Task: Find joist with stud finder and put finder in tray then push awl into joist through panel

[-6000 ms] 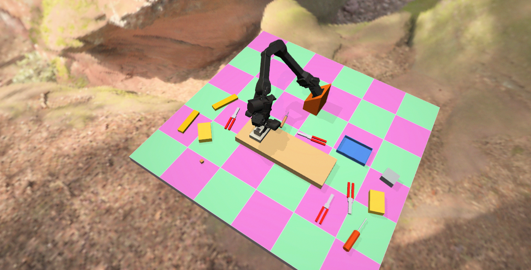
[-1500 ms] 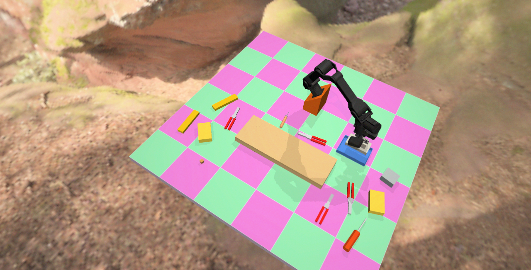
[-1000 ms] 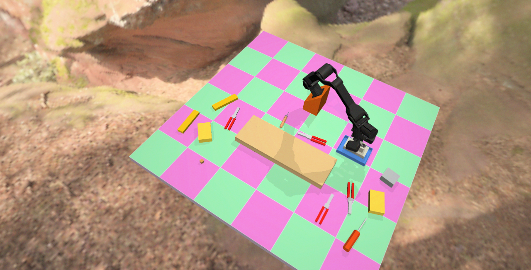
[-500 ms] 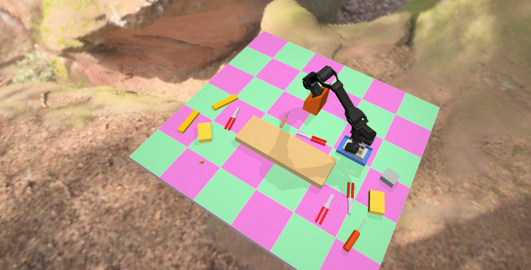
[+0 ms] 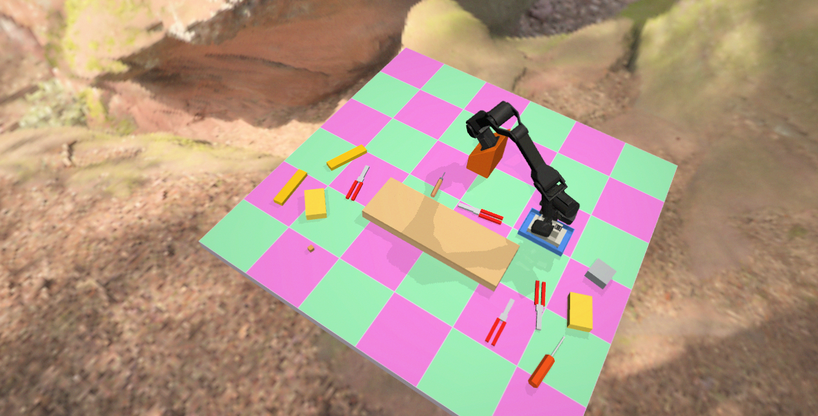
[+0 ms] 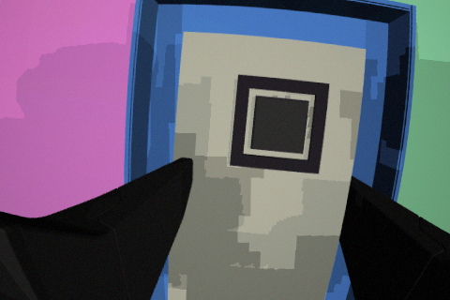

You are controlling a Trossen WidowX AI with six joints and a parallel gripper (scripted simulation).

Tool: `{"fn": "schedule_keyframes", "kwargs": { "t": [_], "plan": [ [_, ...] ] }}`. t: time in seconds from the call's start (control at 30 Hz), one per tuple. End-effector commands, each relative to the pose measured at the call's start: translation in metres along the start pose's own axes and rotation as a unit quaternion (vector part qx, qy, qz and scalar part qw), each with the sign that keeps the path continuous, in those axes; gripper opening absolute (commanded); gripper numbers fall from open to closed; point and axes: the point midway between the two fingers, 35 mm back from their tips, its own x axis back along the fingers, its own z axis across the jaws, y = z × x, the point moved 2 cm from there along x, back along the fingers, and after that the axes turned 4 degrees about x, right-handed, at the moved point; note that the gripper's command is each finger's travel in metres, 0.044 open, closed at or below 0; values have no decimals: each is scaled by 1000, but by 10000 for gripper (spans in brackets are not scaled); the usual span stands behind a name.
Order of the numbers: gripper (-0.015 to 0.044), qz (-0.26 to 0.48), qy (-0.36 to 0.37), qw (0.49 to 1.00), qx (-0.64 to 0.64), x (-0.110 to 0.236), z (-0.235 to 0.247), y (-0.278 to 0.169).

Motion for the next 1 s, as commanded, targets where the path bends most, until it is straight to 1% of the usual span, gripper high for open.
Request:
{"fn": "schedule_keyframes", "kwargs": {
  "t": [0.0,0.1,0.2,0.23,0.33,0.37,0.4,0.53,0.7,0.83,0.97],
  "plan": [
    [368,0,0,1000,0,8,-1,3],
    [440,-1,0,1000,0,35,-3,13],
    [440,-1,1,1000,1,79,-2,25],
    [440,-1,1,1000,1,89,-1,27],
    [440,-1,1,1000,1,92,-1,27],
    [440,-6,-5,1000,0,81,-5,24],
    [440,-6,-6,1000,-13,84,-12,18],
    [440,-1,-17,993,-118,106,-57,-35],
    [440,13,-28,971,-238,123,-94,-110],
    [440,31,-37,941,-335,131,-110,-176],
    [440,55,-46,901,-427,136,-111,-243]
  ]
}}
